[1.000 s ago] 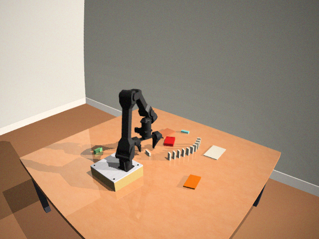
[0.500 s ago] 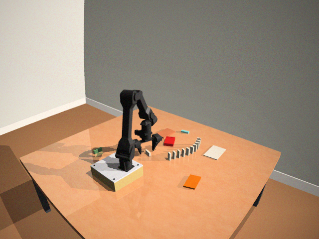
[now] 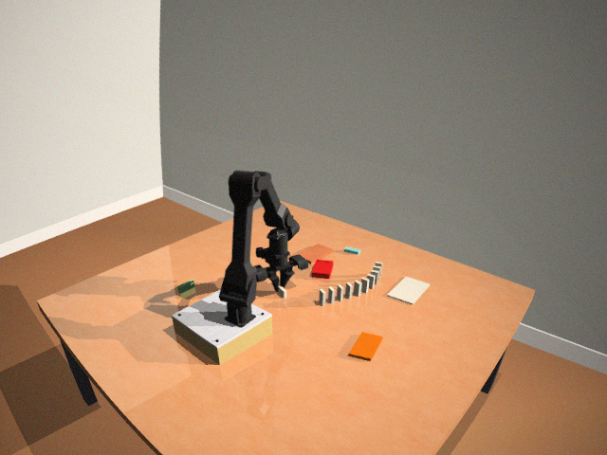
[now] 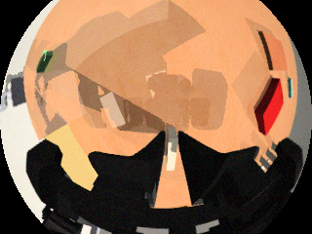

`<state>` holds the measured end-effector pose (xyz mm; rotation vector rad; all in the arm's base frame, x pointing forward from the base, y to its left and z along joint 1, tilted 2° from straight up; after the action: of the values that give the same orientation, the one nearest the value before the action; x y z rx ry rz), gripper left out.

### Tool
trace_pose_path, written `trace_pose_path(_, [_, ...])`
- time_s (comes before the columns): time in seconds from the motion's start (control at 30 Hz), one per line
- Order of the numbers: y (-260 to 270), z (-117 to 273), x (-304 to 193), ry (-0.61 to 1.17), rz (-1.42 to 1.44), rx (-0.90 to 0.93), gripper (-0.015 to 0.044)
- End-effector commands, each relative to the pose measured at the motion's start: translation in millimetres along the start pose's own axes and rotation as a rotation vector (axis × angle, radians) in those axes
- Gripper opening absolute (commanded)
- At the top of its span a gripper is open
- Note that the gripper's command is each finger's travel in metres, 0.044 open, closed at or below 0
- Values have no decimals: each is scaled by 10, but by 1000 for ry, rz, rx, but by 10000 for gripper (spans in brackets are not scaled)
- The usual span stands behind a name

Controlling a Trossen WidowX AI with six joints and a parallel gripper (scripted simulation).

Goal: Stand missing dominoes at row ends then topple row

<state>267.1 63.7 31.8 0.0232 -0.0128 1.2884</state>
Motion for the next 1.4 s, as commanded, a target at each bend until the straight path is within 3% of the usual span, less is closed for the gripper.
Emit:
trace_pose_path(0.0, [2,-6,3,-3,5,1,27])
trace_pose_path(0.27, [-2,72,5,-3,5,1,27])
trace_pose_path(0.67, [-64,1478,39,-3,5,0,27])
trace_pose_path(0.93, [-66,1551,46,-3,-10,0,27])
trace_pose_path(1.37, [27,1556,443,-5,-1103,4,27])
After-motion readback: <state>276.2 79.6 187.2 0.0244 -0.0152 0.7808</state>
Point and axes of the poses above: the point midway between the two fingers, 35 mm back from their tips, its own z axis back along the fingers, its own y axis across the jaws, x = y × z, the point moved 6 cm from there along z, back along the fingers, and after that the axes turned 8 degrees about z, right-handed, at the moved point
